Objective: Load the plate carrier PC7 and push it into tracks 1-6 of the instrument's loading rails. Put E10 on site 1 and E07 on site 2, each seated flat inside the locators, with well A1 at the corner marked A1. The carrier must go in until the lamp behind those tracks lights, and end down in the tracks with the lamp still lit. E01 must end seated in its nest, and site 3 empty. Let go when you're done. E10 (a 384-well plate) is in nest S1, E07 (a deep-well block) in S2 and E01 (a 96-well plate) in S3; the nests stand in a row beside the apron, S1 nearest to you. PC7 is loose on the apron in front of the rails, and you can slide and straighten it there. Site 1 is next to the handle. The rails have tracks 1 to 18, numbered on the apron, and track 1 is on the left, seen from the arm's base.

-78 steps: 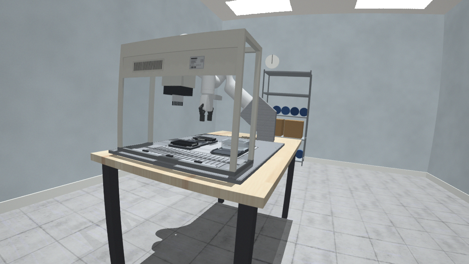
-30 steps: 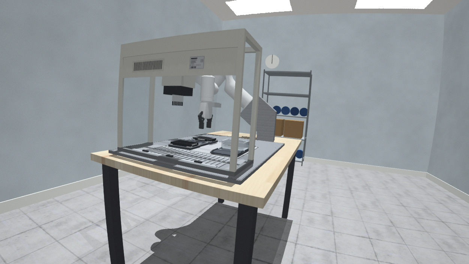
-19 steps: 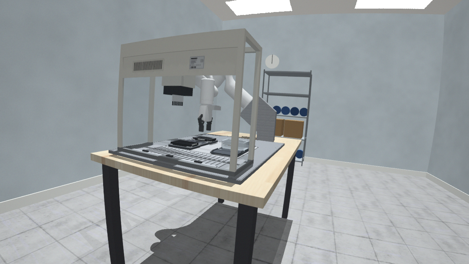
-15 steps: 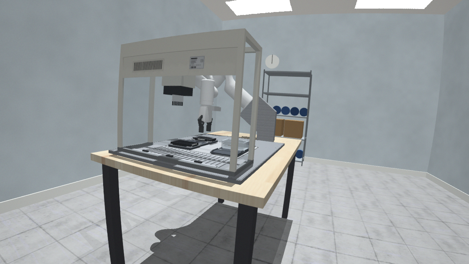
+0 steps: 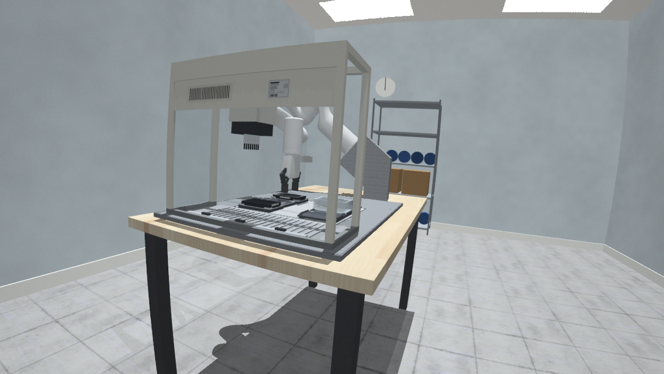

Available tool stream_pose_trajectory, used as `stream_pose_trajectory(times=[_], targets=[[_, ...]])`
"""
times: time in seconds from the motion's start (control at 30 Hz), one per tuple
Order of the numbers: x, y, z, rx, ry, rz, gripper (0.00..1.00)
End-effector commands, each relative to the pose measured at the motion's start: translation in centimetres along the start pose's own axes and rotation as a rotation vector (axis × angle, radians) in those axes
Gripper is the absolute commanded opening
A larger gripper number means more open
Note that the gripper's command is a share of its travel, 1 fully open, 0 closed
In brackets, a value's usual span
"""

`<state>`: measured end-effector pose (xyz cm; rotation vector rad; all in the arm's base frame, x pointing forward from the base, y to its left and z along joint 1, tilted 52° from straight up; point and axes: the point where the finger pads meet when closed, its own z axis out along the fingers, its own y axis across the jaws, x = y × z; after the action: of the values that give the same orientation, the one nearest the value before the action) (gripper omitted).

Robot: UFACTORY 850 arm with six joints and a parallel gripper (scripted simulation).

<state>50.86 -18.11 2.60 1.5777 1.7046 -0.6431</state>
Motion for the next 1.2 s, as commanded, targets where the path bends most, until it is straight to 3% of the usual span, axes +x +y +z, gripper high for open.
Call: stream_pose_trajectory(times=[0.0, 1.17], targets=[[0.0, 0.1, 0.1, -0.001, 0.0, 0.0, 1.0], [0.0, 0.1, 1.6, -0.001, 0.0, 0.0, 1.0]])
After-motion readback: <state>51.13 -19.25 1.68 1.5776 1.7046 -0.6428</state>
